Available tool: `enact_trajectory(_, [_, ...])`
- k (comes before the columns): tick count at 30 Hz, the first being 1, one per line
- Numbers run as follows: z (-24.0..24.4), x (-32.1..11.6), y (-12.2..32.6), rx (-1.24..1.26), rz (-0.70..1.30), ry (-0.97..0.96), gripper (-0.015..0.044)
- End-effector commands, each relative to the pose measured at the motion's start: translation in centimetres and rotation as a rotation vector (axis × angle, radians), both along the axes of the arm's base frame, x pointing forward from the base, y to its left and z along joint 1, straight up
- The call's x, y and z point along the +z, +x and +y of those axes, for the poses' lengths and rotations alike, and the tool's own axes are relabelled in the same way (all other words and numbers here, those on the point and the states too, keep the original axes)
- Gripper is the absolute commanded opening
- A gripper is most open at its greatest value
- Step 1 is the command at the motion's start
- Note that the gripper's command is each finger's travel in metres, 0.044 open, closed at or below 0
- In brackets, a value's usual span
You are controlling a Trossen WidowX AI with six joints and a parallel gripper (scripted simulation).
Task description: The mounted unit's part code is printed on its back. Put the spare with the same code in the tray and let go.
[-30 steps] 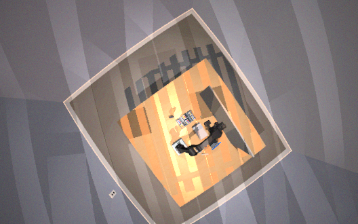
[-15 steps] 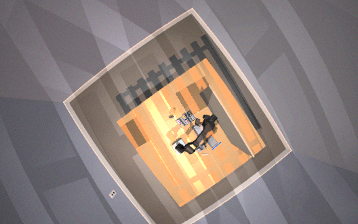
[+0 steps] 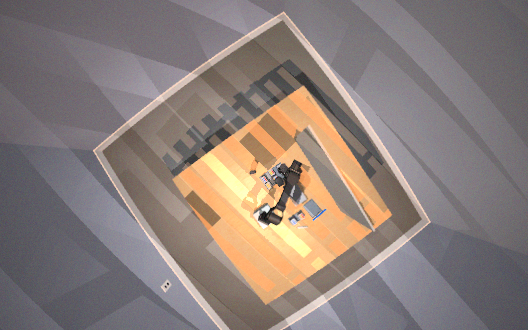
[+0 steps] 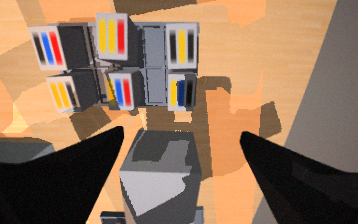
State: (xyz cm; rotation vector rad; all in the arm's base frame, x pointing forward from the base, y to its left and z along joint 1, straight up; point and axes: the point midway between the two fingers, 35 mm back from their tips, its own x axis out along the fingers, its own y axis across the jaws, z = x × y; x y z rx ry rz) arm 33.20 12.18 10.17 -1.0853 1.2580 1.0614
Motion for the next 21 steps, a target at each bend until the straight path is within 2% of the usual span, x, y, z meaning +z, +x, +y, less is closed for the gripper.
enact_trajectory(1, [0.2,-0.3,0.0,0.025,-0.005,0.002,0.0414])
enact_trajectory(5, [0.6,-3.4,0.5,0.025,-0.005,0.002,0.0309])
enact_trajectory(6, [0.6,-3.8,0.6,0.025,-0.005,0.002,0.03])
enact_trajectory(21, [0.9,-4.7,0.4,0.025,-0.005,0.003,0.03])
